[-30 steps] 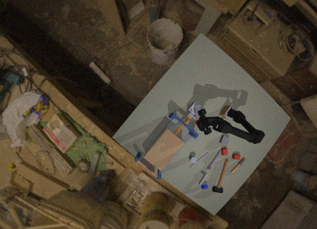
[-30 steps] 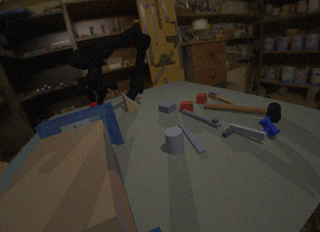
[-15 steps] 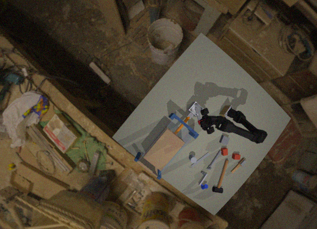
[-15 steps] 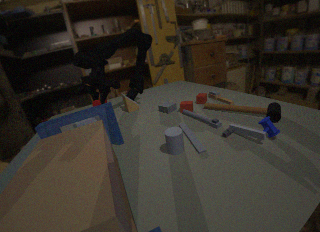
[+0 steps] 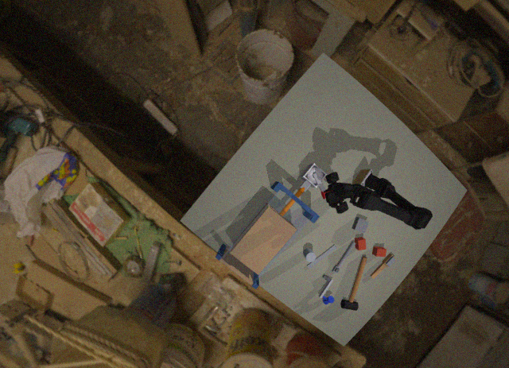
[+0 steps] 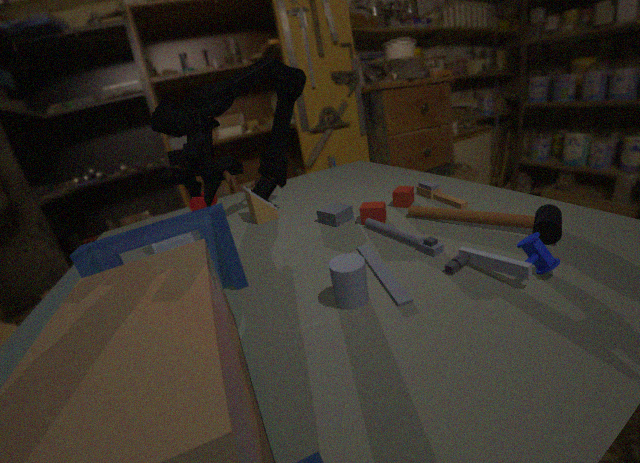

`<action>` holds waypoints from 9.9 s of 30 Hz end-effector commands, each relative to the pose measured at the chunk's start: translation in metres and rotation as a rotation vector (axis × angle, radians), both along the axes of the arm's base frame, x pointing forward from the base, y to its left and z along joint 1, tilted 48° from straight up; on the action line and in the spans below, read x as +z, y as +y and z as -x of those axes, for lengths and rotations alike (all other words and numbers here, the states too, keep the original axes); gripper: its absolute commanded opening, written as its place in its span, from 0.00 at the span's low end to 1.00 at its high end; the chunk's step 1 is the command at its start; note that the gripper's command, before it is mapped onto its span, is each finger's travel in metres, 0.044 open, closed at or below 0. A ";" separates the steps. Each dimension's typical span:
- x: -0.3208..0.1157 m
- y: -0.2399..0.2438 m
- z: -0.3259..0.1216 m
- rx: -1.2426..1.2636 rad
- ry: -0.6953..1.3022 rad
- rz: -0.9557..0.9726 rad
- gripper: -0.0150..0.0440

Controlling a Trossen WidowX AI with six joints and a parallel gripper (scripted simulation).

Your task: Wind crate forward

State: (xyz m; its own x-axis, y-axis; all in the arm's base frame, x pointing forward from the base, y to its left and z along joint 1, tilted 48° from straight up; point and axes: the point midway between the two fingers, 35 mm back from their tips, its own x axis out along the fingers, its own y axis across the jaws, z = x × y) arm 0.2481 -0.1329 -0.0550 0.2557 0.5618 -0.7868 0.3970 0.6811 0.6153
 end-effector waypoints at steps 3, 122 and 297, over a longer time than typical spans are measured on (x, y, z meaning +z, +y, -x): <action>-0.001 0.003 0.018 0.000 0.031 -0.008 0.25; -0.069 -0.089 0.125 -0.001 0.038 0.003 0.25; -0.110 -0.088 -0.066 0.000 0.023 0.002 0.25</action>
State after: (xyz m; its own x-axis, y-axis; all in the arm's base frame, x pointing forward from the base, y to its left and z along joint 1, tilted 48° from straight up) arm 0.3034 -0.2396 -0.1738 0.2310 0.5253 -0.8189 0.4309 0.6994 0.5702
